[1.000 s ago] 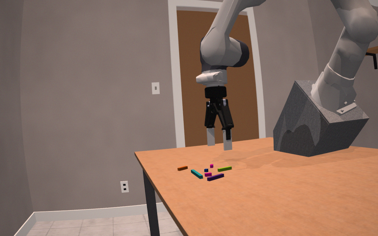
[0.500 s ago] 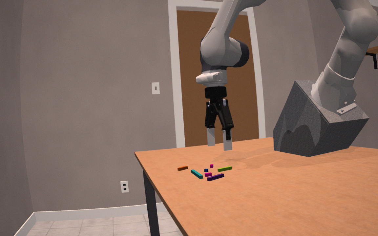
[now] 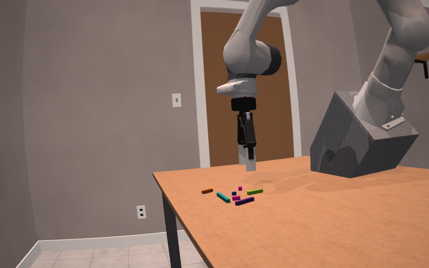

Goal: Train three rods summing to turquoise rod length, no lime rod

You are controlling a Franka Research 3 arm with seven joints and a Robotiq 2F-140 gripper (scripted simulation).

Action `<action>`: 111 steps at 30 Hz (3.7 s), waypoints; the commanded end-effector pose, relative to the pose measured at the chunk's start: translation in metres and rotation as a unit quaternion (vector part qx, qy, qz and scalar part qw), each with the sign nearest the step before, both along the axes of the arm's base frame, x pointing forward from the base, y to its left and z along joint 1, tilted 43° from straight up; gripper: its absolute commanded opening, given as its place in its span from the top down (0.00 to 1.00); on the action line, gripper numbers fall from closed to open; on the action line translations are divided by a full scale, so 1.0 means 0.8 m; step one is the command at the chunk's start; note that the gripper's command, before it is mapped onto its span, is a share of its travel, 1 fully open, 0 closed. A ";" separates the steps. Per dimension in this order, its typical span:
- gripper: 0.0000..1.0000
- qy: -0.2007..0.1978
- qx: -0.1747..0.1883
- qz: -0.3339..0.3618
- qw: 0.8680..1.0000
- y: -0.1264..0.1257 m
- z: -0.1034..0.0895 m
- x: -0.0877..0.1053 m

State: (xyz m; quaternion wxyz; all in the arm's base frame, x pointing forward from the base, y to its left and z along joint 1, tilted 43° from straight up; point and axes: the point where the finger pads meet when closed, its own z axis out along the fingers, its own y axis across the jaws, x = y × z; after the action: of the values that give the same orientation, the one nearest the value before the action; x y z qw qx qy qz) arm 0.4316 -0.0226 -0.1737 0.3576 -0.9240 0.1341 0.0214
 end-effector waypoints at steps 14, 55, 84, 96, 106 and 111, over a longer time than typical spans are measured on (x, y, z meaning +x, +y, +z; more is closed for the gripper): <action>0.00 0.132 0.013 -0.140 0.981 0.005 0.010 0.010; 0.00 0.335 0.028 -0.366 0.867 0.016 0.030 0.031; 0.00 0.455 0.037 -0.500 0.736 0.024 0.044 0.045; 0.00 0.497 0.040 -0.547 0.672 0.027 0.049 0.050; 0.00 0.529 0.042 -0.583 0.615 0.030 0.054 0.055; 0.00 0.544 0.044 -0.600 0.585 0.032 0.057 0.057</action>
State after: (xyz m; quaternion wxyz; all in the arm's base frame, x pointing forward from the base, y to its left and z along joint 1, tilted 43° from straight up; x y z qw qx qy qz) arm 0.4745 0.0013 -0.1316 0.2143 -0.4931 0.7928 0.2871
